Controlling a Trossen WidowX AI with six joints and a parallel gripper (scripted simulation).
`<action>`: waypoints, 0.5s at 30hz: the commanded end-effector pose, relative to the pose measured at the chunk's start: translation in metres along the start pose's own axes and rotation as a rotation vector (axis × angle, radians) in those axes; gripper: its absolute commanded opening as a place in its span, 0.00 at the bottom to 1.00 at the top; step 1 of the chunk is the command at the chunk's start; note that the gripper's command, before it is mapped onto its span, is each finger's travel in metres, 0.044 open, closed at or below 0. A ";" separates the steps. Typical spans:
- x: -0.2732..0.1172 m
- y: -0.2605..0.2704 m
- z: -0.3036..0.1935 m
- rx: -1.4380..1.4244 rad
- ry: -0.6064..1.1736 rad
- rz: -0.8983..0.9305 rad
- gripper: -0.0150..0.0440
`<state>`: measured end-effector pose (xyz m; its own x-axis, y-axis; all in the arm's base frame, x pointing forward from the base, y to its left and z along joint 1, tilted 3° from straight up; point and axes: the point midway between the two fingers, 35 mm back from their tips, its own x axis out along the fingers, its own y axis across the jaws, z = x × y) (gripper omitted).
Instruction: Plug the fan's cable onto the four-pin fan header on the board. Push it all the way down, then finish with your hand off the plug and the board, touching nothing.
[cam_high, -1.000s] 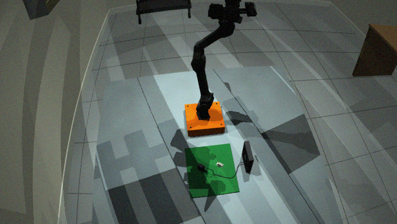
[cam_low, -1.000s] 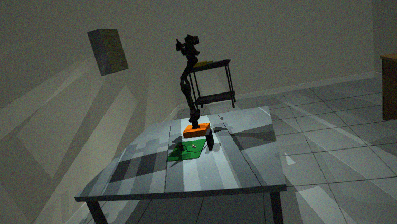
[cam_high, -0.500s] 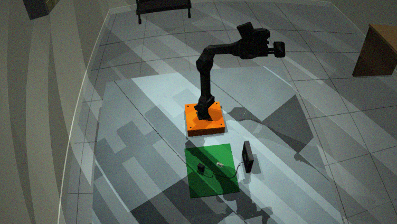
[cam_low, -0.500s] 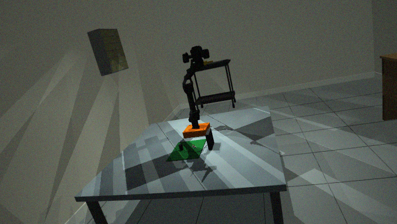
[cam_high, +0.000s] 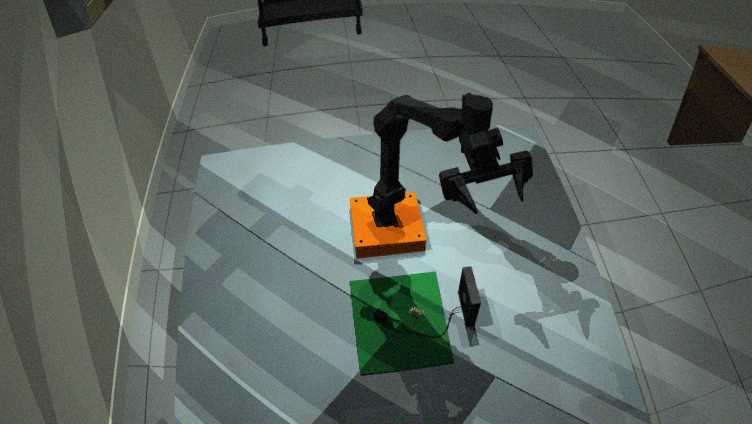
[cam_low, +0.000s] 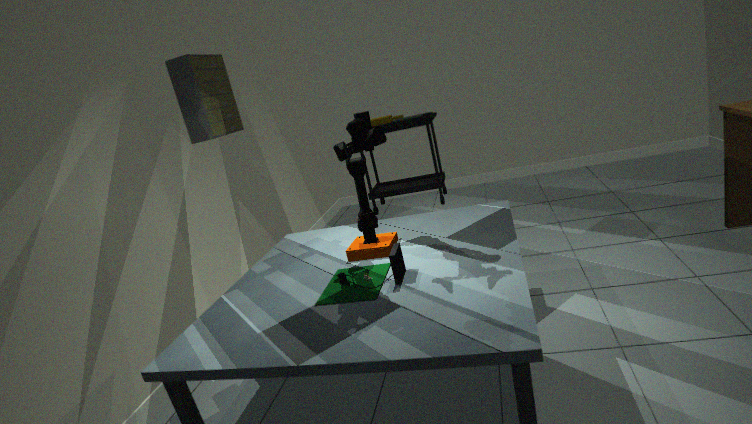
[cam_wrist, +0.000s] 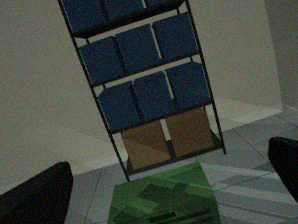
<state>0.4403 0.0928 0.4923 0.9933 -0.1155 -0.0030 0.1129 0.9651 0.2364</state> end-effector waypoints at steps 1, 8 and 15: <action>0.022 -0.034 -0.045 0.118 0.151 -0.075 1.00; 0.035 -0.114 -0.135 0.490 0.432 -0.352 1.00; 0.013 -0.192 -0.202 0.873 0.582 -0.724 1.00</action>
<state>0.4575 -0.0133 0.2992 0.7503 -0.2150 -0.6252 0.6326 0.5085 0.5842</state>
